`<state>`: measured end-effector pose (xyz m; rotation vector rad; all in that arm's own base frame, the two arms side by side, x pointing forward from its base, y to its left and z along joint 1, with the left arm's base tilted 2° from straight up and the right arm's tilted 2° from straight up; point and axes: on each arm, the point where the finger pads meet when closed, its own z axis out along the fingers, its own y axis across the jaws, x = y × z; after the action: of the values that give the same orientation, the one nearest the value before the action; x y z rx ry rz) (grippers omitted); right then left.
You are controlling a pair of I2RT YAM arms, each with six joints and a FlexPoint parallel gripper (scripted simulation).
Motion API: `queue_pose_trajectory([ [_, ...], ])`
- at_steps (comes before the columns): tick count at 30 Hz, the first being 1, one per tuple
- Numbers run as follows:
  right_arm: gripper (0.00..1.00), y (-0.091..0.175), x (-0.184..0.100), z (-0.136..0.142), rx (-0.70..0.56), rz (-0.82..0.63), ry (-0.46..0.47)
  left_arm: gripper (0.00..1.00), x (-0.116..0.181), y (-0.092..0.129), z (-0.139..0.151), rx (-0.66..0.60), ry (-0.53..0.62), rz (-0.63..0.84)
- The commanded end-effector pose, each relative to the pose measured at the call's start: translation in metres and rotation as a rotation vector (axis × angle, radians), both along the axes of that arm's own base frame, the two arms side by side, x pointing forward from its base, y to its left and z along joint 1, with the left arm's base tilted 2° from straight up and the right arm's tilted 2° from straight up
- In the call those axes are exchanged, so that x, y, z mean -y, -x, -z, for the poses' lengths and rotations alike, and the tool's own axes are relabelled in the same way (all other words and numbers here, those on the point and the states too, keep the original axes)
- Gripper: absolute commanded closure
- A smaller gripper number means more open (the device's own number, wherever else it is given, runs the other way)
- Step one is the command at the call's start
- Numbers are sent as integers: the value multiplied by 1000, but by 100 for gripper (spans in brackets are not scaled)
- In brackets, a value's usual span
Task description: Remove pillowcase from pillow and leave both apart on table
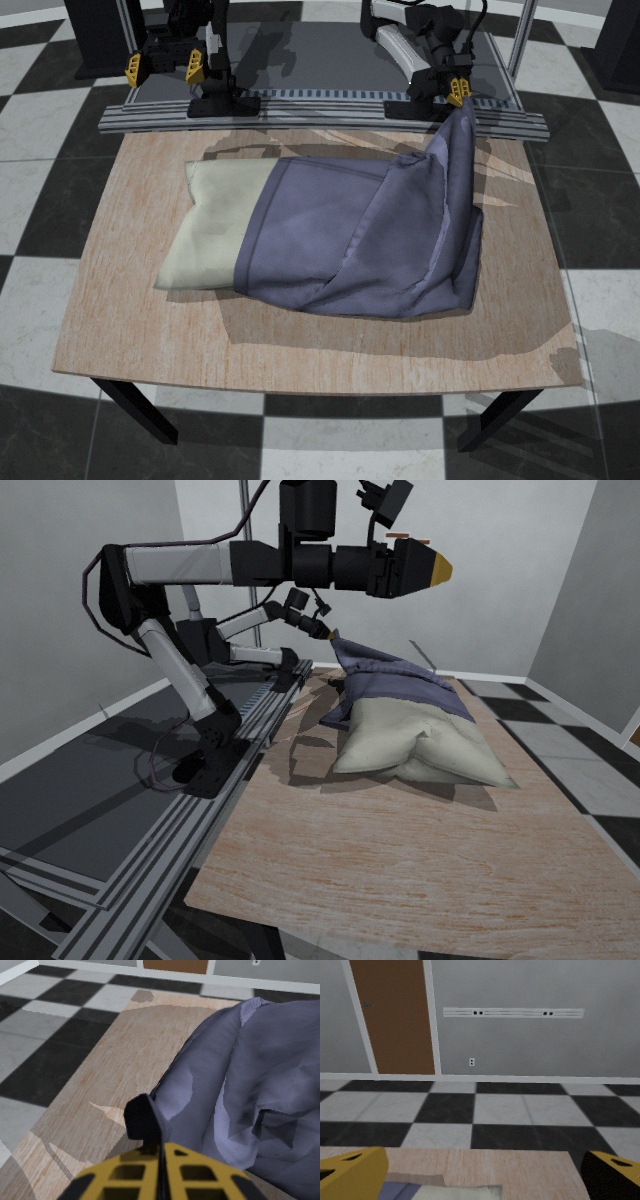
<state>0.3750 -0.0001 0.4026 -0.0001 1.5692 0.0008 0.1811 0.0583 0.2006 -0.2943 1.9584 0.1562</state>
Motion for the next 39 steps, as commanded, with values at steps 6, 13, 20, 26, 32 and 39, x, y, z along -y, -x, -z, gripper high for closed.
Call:
queue_pose_trajectory([
  [6, 0, 0, 2, -10, 20, 9, 12, 100, -1, 7, 9, -105, 33, -5],
  [13, 0, 0, 2, -10, 20, 9, 12, 100, -6, 28, 30, -400, 124, -70],
  [20, 0, 0, 2, -10, 20, 9, 12, 100, -6, 20, 29, -359, 127, -60],
  [26, 0, 0, 2, -10, 20, 9, 12, 100, -6, 20, 30, -360, 126, -61],
  [32, 0, 0, 2, -10, 20, 9, 12, 100, -6, 20, 29, -358, 124, -62],
  [39, 0, 0, 2, -10, 20, 9, 12, 100, -6, 18, 27, -357, 124, -62],
])
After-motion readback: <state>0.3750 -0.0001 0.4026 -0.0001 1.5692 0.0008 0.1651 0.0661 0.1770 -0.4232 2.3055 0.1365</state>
